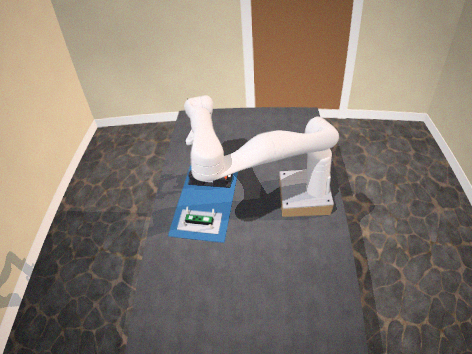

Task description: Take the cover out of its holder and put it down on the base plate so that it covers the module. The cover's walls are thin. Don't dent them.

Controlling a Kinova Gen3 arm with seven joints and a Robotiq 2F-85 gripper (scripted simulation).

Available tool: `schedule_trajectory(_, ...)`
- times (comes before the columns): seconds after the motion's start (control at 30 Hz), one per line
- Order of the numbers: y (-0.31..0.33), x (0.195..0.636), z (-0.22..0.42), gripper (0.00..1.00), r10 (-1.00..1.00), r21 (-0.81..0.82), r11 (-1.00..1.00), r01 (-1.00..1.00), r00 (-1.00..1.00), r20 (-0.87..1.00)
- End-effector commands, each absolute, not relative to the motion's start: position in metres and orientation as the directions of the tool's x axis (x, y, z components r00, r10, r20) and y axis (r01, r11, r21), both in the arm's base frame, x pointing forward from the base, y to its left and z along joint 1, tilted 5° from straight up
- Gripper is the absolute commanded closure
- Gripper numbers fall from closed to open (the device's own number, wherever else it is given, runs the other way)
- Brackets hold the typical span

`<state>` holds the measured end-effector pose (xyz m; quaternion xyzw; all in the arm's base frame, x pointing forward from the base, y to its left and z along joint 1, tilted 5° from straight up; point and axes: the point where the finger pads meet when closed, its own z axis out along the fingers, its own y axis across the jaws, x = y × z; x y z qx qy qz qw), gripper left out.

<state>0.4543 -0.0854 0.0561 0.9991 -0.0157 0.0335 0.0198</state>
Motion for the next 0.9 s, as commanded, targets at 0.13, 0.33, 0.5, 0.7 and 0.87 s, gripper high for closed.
schedule_trajectory(0.13, -0.085, 0.458, 0.027, 0.00, -0.031, 0.037, -0.999, -0.034, 0.997, 0.072)
schedule_trajectory(0.33, -0.084, 0.461, 0.008, 0.00, -0.032, 0.035, -0.999, -0.034, 0.997, 0.074)
schedule_trajectory(0.5, -0.084, 0.461, 0.008, 0.00, -0.032, 0.035, -0.999, -0.034, 0.997, 0.074)
schedule_trajectory(0.7, -0.084, 0.461, 0.006, 0.00, -0.033, 0.033, -0.999, -0.036, 0.997, 0.073)
schedule_trajectory(0.87, -0.085, 0.461, 0.003, 0.00, -0.032, 0.035, -0.999, -0.034, 0.997, 0.074)
